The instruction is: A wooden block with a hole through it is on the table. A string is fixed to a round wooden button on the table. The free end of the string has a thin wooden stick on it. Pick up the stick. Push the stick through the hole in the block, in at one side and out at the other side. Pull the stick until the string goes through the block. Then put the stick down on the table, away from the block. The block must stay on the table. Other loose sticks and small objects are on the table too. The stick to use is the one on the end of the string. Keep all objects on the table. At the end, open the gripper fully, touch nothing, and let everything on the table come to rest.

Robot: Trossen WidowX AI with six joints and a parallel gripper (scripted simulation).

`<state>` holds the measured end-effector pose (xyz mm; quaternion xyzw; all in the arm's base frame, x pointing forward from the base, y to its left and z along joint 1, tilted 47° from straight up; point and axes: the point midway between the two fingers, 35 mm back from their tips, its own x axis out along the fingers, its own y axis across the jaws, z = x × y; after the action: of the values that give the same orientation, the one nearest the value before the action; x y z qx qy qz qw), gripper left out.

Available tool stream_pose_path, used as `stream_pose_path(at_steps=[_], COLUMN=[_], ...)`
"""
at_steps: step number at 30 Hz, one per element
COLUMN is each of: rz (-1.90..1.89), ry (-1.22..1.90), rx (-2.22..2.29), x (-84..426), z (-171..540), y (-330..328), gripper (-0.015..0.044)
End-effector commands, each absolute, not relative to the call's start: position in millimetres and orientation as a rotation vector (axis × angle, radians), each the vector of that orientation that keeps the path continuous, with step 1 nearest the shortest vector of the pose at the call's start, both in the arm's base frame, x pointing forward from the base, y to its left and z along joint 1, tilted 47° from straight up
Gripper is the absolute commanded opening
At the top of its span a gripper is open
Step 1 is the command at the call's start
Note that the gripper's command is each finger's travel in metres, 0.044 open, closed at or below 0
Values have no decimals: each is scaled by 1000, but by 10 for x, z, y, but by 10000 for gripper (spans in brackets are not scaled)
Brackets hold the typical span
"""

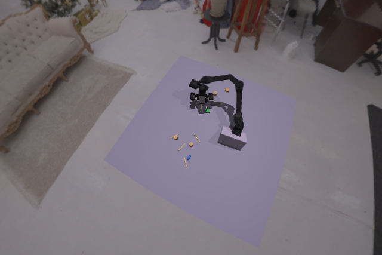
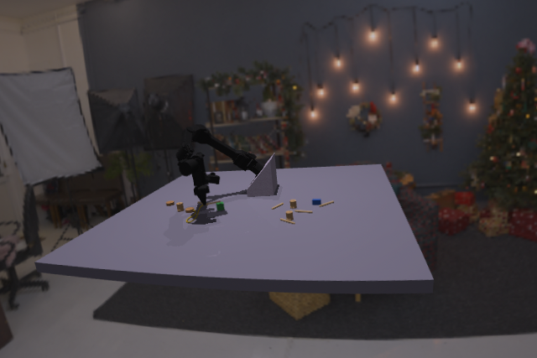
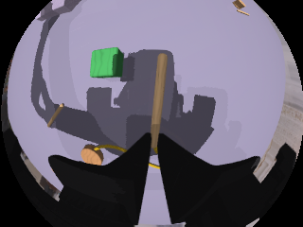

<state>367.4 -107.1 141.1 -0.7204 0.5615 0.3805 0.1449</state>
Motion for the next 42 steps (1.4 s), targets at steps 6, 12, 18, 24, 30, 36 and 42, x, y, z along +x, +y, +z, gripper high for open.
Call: stream_pose_path(at_steps=[6, 12, 18, 24, 30, 36, 42], rz=[1095, 1096, 1097, 1098, 1099, 1100, 1100], ry=[1610, 1611, 1611, 1612, 1613, 1615, 1616], rx=[-2082, -2085, -2089, -2092, -2095, -2099, -2103], x=[3656, 3643, 3629, 3612, 3594, 3575, 3554], z=[1516, 1570, 1625, 1679, 1733, 1789, 1844], y=[-1143, -1194, -1244, -1295, -1345, -1395, -1444], gripper=[0, 0, 0, 0, 0, 0, 0])
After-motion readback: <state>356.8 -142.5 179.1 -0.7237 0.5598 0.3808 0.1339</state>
